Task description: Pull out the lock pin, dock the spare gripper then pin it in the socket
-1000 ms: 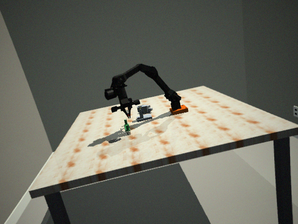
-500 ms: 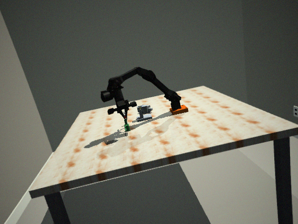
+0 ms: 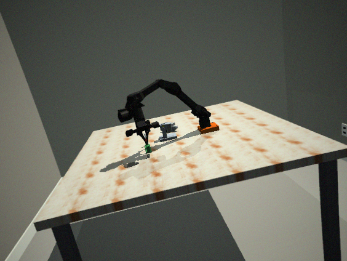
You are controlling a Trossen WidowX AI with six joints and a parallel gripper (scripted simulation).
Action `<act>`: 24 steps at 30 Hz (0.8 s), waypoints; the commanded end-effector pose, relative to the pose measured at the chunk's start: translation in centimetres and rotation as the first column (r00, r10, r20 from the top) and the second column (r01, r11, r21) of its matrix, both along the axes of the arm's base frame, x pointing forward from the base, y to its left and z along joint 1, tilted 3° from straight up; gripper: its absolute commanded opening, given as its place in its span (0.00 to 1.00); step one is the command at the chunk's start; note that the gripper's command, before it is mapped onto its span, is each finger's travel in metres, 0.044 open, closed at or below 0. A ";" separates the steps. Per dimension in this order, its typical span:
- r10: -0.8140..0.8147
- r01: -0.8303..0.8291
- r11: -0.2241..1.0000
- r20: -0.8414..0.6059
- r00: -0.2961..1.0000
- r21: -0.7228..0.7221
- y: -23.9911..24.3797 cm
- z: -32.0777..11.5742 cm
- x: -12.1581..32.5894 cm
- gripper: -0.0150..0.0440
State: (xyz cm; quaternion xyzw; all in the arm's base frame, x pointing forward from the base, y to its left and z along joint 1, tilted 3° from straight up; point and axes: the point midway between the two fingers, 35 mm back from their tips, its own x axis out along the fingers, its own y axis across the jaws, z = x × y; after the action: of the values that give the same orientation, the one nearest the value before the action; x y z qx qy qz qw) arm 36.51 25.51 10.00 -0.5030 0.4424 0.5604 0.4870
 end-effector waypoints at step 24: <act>0.004 -0.004 1.000 0.011 1.000 0.007 -0.1 -4.1 0.2 0.25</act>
State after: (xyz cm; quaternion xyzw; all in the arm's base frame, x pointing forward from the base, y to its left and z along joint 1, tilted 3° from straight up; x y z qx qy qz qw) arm 36.78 25.51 6.58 -0.5048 0.4367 0.5591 0.4917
